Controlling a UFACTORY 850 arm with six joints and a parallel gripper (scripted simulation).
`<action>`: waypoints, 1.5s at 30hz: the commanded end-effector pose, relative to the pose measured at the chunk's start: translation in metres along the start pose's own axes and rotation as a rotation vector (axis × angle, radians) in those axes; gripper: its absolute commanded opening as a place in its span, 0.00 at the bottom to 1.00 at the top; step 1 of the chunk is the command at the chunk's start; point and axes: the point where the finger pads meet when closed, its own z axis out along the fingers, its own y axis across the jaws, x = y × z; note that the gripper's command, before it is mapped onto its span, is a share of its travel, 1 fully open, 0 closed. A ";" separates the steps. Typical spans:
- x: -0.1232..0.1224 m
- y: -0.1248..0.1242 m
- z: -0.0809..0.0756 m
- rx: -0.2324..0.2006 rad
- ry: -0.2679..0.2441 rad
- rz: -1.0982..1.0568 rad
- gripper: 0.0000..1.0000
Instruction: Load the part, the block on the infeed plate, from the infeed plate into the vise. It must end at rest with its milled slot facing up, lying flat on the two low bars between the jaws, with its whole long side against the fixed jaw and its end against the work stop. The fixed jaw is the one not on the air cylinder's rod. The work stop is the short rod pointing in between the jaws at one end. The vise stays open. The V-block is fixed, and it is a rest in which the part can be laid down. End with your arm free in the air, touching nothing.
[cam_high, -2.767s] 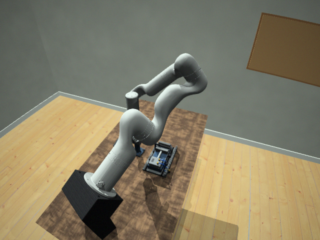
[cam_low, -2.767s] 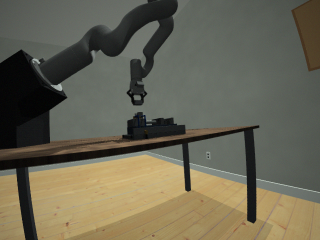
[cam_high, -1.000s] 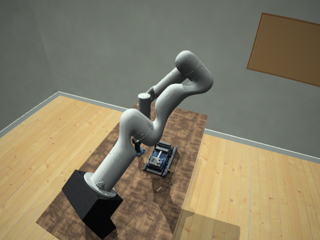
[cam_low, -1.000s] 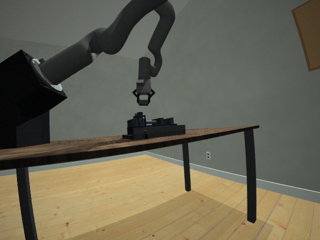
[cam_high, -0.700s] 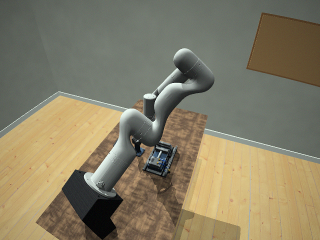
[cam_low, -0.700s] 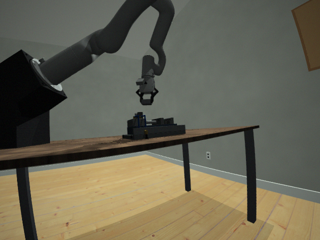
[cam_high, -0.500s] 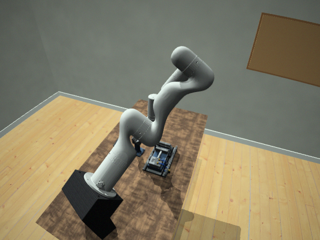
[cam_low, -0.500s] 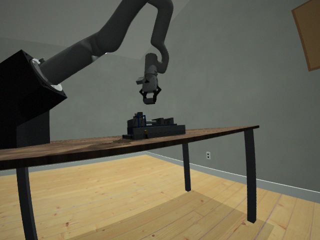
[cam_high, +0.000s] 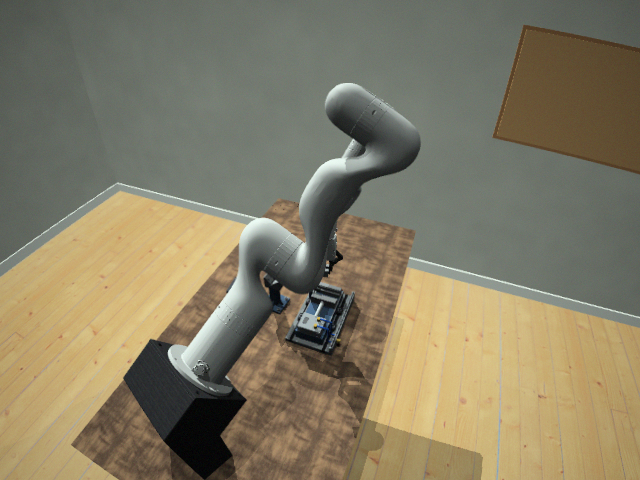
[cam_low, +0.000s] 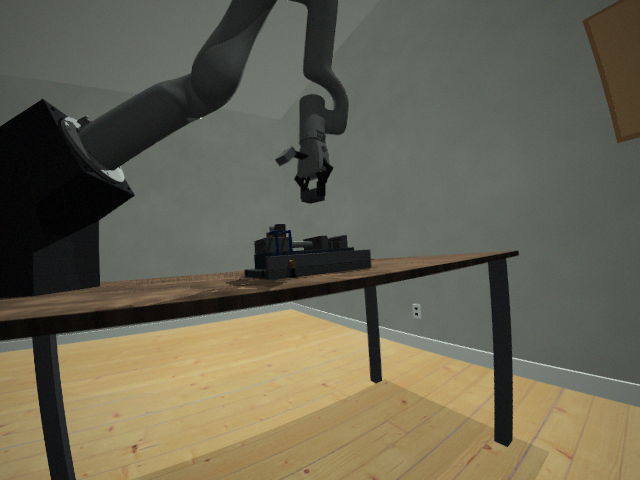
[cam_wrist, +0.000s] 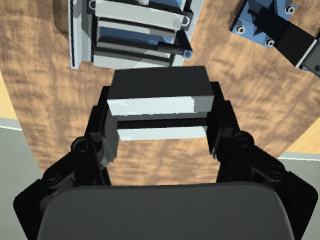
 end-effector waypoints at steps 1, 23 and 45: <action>-0.001 -0.014 -0.004 0.005 -0.017 0.081 0.00; -0.001 -0.046 -0.016 0.025 -0.061 0.264 0.00; -0.002 -0.047 -0.016 0.026 -0.063 0.269 0.00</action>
